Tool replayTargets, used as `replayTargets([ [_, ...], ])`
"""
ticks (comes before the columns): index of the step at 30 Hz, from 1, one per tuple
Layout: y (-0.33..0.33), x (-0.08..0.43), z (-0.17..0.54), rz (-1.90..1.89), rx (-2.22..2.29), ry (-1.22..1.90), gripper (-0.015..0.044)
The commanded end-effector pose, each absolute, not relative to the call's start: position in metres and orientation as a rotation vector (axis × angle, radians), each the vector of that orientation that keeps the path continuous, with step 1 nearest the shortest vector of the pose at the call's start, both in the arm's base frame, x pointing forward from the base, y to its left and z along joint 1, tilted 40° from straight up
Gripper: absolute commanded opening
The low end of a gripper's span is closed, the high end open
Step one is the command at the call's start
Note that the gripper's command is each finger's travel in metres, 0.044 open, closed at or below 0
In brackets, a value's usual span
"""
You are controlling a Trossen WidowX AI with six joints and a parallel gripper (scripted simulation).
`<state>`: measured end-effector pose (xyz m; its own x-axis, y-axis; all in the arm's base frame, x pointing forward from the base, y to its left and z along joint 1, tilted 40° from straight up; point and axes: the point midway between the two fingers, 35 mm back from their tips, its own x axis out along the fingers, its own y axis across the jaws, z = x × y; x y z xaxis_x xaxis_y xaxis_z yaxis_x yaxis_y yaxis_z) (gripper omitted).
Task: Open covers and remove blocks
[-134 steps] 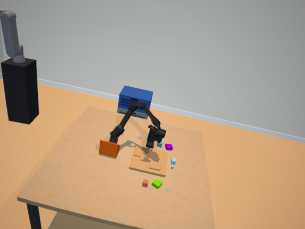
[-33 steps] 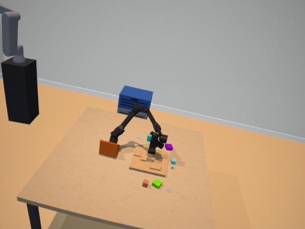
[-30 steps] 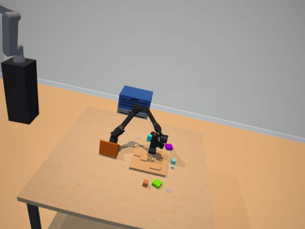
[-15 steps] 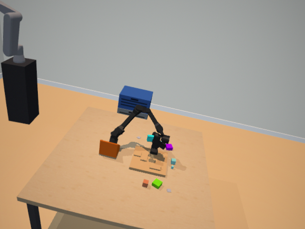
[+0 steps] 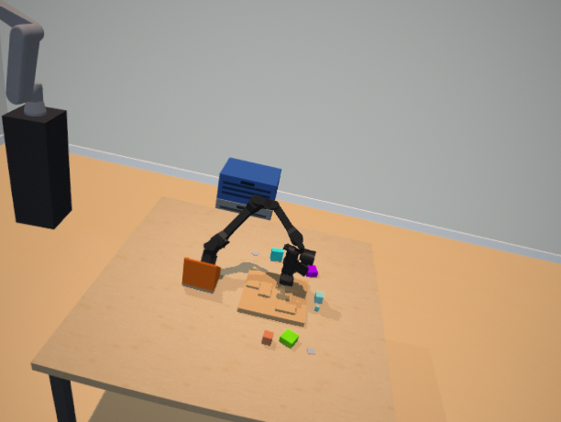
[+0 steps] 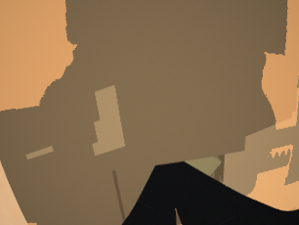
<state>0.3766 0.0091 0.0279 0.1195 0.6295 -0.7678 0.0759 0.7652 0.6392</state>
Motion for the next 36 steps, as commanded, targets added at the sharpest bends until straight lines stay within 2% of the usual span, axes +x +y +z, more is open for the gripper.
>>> replayTargets([
  [1, 0.009, 0.382, 0.027, 0.446, 0.630, 1.415, 0.0000],
  [36, -0.007, 0.400, 0.043, 0.444, 0.628, 1.415, 0.0000],
])
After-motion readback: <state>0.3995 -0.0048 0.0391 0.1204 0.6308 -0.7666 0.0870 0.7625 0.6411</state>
